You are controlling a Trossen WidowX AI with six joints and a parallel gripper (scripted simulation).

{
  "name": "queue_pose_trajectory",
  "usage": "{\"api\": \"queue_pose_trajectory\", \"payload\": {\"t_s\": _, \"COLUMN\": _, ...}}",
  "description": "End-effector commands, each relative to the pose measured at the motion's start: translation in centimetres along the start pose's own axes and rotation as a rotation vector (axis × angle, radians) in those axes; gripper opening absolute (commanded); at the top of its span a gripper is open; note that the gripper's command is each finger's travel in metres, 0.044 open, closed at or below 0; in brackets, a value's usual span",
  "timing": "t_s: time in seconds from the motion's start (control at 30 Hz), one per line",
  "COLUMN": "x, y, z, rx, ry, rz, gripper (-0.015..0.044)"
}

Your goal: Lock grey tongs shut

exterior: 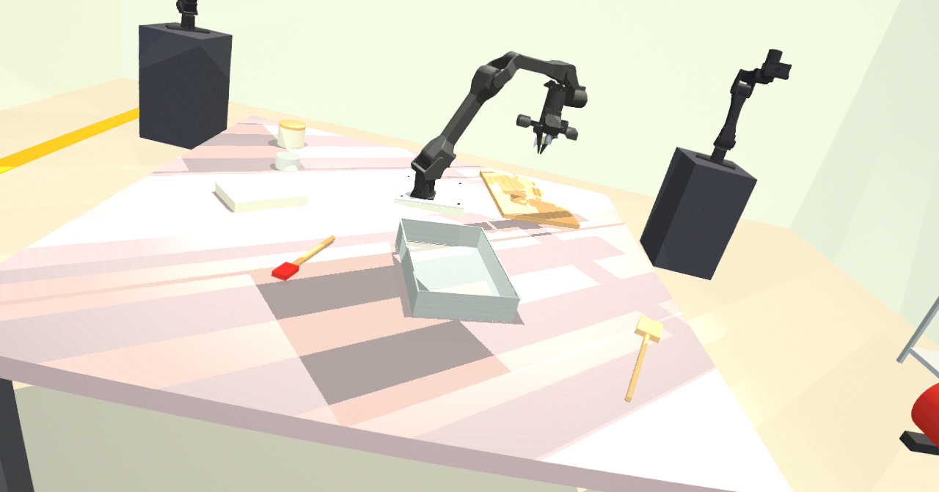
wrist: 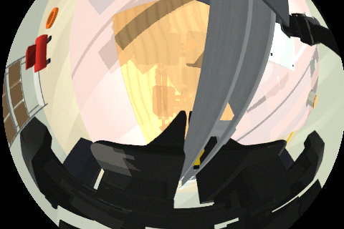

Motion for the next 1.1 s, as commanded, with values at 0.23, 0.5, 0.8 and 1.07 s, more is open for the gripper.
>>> {"api": "queue_pose_trajectory", "payload": {"t_s": 0.23, "x": 0.7, "y": 0.3, "z": 1.0, "rx": 0.219, "ry": -0.039, "rz": 0.043, "gripper": -0.015}}
{"api": "queue_pose_trajectory", "payload": {"t_s": 0.5, "x": 1.2, "y": 0.8, "z": 1.8, "rx": 0.408, "ry": -0.06, "rz": 0.063, "gripper": -0.015}}
{"api": "queue_pose_trajectory", "payload": {"t_s": 0.8, "x": 1.5, "y": 1.7, "z": 2.3, "rx": 0.623, "ry": -0.067, "rz": 0.073, "gripper": -0.015}}
{"api": "queue_pose_trajectory", "payload": {"t_s": 1.07, "x": 1.5, "y": 2.7, "z": 2.5, "rx": 0.811, "ry": -0.056, "rz": 0.065, "gripper": -0.015}}
Point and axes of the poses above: the point midway between the two fingers, 35 mm back from their tips, its own z axis out along the fingers, its own x axis across the jaws, y = z × x, the point moved 3 cm from there along -z, back along the fingers
